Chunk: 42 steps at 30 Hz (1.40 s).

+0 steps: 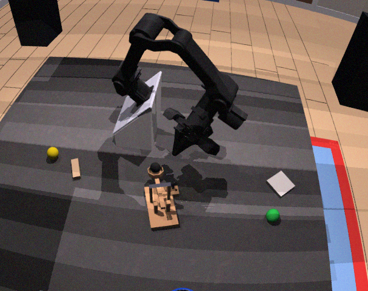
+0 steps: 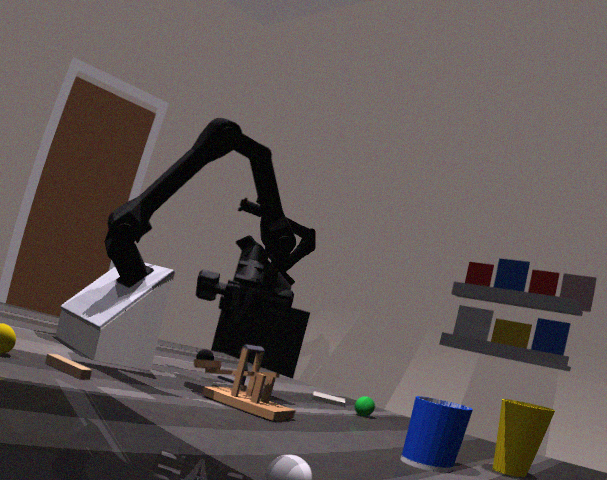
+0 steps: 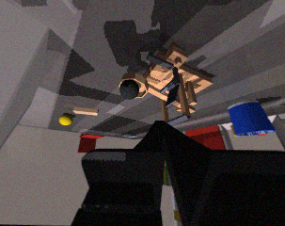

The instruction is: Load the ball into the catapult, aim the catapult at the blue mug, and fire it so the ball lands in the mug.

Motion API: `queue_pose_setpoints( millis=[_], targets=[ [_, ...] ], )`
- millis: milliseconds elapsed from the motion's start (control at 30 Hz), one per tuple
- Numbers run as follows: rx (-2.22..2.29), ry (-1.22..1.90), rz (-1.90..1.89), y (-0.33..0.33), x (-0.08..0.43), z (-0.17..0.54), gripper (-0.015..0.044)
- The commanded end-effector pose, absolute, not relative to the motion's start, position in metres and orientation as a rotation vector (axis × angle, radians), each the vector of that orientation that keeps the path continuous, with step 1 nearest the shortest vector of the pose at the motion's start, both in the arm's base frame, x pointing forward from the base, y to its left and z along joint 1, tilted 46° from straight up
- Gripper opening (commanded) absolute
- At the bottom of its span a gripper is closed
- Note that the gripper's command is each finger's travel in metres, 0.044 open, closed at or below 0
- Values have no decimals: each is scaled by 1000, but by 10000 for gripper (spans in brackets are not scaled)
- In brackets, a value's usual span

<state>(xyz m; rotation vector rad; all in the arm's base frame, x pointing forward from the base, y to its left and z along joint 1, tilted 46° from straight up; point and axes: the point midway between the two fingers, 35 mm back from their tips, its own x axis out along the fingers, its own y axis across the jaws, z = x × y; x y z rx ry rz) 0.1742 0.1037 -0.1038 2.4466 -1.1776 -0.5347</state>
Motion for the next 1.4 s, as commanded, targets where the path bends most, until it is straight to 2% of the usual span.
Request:
queue_pose_setpoints(
  millis=[0, 1367],
  targets=[
    [2409, -1154, -527, 98, 171, -101, 0],
    [2410, -1152, -530, 57, 180, -144, 0]
  ],
)
